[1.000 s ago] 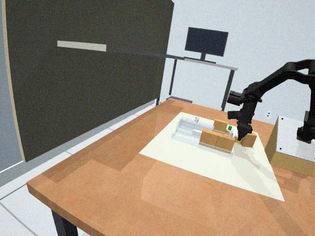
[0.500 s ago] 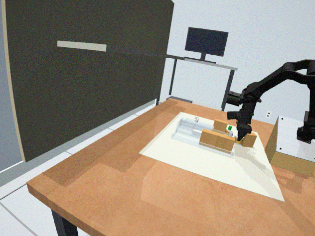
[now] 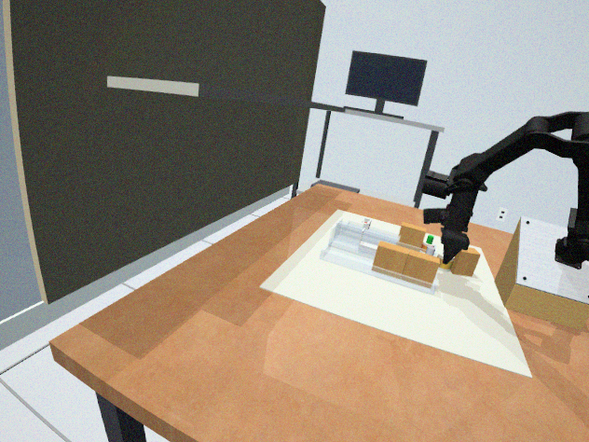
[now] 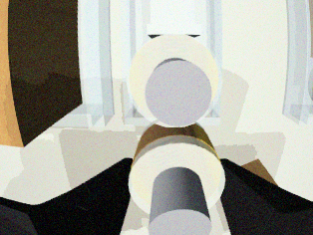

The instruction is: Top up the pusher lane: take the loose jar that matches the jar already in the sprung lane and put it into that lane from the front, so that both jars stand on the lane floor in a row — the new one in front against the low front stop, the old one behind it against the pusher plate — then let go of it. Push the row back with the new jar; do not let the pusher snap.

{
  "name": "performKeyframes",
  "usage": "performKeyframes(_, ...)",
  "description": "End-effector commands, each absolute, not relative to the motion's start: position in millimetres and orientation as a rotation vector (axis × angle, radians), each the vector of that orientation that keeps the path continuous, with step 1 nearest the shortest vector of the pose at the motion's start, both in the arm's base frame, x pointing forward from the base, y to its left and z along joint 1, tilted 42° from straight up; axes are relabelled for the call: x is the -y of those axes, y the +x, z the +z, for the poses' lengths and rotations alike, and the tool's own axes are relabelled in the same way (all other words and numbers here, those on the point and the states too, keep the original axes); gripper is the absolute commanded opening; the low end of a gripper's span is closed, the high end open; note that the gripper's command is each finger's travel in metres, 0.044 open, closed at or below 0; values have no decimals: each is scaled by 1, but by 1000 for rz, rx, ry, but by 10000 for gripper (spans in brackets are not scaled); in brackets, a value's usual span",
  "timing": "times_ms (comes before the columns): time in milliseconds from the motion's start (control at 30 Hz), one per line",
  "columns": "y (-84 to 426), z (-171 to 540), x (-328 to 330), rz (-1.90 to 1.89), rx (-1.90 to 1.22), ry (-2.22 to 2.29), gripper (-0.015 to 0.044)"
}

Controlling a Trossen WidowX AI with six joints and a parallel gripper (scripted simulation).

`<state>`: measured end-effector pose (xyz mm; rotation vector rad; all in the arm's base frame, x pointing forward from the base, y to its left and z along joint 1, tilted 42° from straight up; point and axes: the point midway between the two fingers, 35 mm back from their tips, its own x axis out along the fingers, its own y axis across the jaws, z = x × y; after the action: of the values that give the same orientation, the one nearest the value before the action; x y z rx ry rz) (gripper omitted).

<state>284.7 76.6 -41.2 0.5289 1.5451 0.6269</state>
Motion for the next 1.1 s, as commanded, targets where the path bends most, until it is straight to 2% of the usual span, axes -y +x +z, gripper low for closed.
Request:
performKeyframes(0,296,-39,-77,631,-1516,521,0)
performKeyframes(1067,309,-37,-78,632,-1516,521,0)
